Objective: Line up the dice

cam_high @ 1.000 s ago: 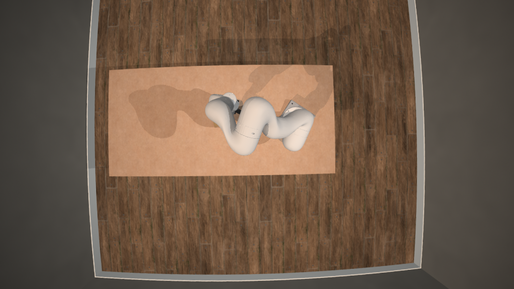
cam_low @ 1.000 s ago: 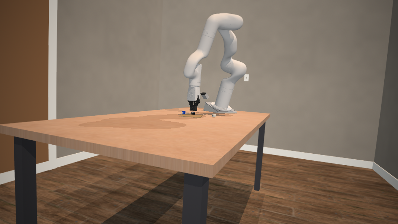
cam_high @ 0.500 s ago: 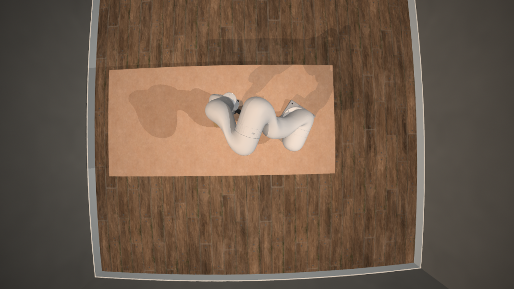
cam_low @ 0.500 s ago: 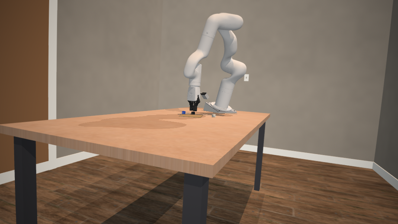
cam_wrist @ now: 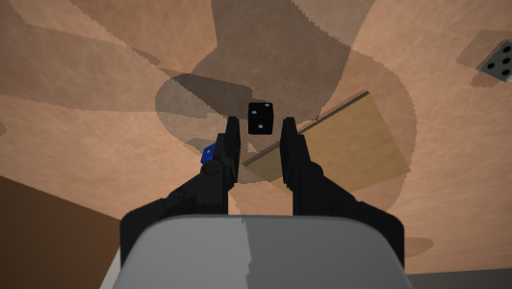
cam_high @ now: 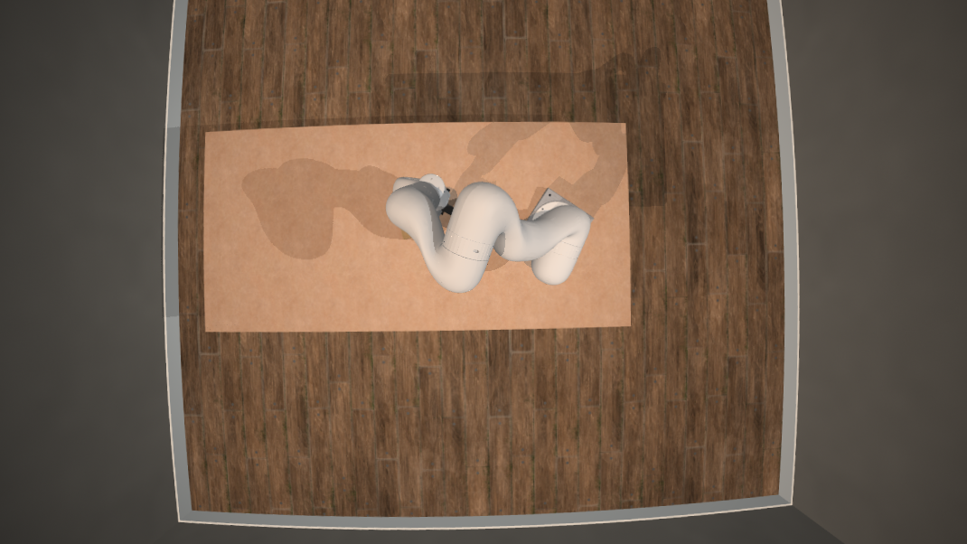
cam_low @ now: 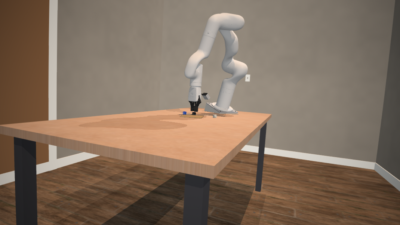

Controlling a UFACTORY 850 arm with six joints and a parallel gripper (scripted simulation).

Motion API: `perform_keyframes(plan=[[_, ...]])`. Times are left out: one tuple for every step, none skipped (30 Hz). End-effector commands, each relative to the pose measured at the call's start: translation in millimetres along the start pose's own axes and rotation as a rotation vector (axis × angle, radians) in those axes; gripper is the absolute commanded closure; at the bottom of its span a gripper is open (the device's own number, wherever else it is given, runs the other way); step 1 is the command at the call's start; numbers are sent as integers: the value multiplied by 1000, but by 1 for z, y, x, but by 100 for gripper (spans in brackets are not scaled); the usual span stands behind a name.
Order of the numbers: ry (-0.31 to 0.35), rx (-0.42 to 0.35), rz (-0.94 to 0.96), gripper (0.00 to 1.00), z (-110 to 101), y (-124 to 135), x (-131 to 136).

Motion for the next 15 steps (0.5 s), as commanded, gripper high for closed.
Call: perform_keyframes(plan=[[0, -1, 0, 64, 0, 1, 0], [0, -1, 0, 64, 0, 1, 0], [0, -1, 0, 64, 0, 1, 0], [0, -1, 0, 64, 0, 1, 0], [0, -1, 0, 64, 0, 1, 0], [0, -1, 0, 64, 0, 1, 0], [0, -1, 0, 64, 0, 1, 0], [0, -1, 0, 64, 0, 1, 0], [0, -1, 0, 64, 1, 1, 0], [0, -1, 0, 64, 2, 1, 0], [0, -1, 0, 64, 2, 1, 0], [0, -1, 0, 64, 3, 1, 0], [0, -1, 0, 64, 5, 1, 0], [0, -1, 0, 64, 6, 1, 0], [0, -1, 0, 64, 7, 1, 0]])
Point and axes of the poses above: the point where the finger pads meet when closed, its own z axis out along the fingers, its own x axis across the jaws, y = z × x, the point moved 8 cm from there along -z, back along the fingers, and after that the axes turned 1 degree about -z, right-handed, at the moved point
